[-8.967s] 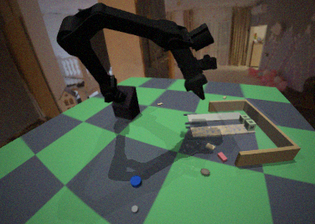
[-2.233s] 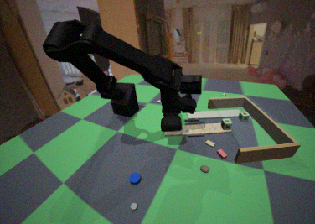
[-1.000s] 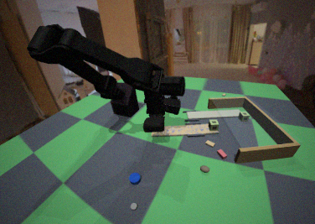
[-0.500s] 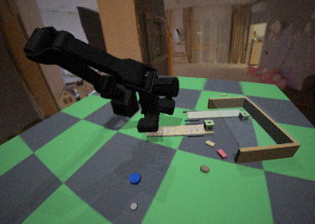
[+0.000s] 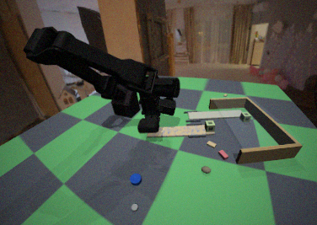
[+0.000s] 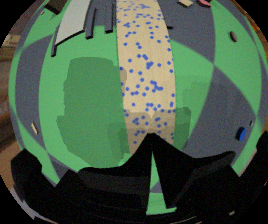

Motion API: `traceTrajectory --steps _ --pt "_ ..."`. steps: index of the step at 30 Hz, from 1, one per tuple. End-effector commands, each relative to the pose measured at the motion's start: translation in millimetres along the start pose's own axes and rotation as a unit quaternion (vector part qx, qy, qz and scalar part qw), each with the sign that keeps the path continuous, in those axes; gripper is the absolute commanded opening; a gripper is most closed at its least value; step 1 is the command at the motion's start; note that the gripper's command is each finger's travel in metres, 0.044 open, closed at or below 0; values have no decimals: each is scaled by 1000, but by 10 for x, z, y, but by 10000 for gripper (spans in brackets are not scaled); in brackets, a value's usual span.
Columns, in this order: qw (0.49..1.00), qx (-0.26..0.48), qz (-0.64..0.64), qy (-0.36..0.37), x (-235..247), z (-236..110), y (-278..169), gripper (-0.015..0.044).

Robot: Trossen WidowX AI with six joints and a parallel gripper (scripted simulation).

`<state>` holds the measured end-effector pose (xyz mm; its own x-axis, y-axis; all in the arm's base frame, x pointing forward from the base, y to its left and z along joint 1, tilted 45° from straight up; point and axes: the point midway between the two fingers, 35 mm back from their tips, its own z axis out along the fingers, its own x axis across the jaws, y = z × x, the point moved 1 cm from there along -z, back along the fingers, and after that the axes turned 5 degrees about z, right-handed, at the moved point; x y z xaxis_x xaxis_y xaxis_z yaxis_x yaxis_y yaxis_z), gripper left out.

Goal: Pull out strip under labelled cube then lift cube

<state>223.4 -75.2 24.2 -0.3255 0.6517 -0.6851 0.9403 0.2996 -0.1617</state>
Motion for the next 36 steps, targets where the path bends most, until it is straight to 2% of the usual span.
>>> traceTrajectory --steps 1,16,17,22,25,36 --pt "1000 17 -7 0 15 52 -101 0" --pt "1000 17 -7 0 15 52 -101 0" --pt "1000 1 0 0 1 -16 2 0" --pt "1000 16 -6 2 2 -398 31 0" --pt "1000 16 -7 1 1 -416 31 0" --pt "1000 16 11 1 17 -424 480 289"
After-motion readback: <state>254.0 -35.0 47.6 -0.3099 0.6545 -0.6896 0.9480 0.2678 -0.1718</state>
